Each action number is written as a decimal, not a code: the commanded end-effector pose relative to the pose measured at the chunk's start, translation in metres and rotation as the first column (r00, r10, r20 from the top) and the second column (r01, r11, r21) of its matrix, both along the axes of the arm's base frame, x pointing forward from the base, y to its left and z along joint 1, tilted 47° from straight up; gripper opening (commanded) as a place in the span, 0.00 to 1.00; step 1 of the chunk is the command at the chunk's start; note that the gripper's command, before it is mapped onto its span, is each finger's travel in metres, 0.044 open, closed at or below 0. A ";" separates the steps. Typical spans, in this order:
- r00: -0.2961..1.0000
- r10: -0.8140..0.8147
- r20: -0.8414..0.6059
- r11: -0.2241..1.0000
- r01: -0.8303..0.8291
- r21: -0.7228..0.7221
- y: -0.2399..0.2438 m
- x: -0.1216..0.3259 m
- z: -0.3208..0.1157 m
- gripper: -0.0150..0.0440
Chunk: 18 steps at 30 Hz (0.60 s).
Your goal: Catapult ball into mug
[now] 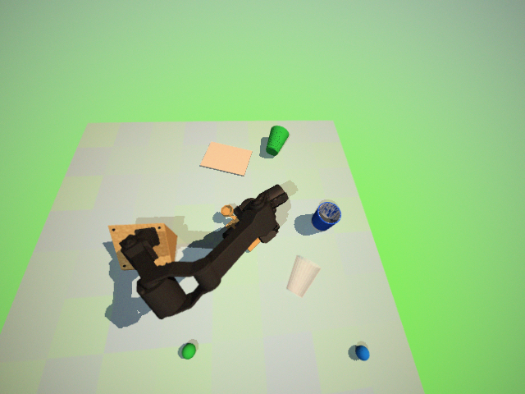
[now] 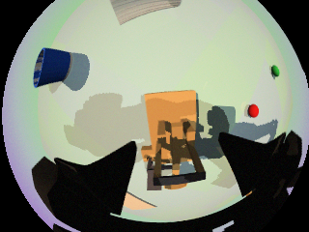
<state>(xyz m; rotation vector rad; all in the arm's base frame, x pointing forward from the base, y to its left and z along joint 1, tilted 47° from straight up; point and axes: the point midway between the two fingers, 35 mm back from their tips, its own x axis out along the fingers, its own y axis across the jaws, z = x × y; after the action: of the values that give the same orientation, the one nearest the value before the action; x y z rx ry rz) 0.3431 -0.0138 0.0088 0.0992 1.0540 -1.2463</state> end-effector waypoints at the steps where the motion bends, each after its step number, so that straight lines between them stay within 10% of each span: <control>1: 1.000 0.008 0.000 1.000 -0.008 -0.004 -0.005 0.000 -0.004 1.00; 18: 1.000 0.008 0.000 1.000 -0.008 -0.004 -0.024 0.000 -0.023 1.00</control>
<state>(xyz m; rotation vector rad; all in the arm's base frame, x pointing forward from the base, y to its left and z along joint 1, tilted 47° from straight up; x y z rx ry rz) 0.3442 -0.0307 -0.0091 0.1000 1.0466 -1.2374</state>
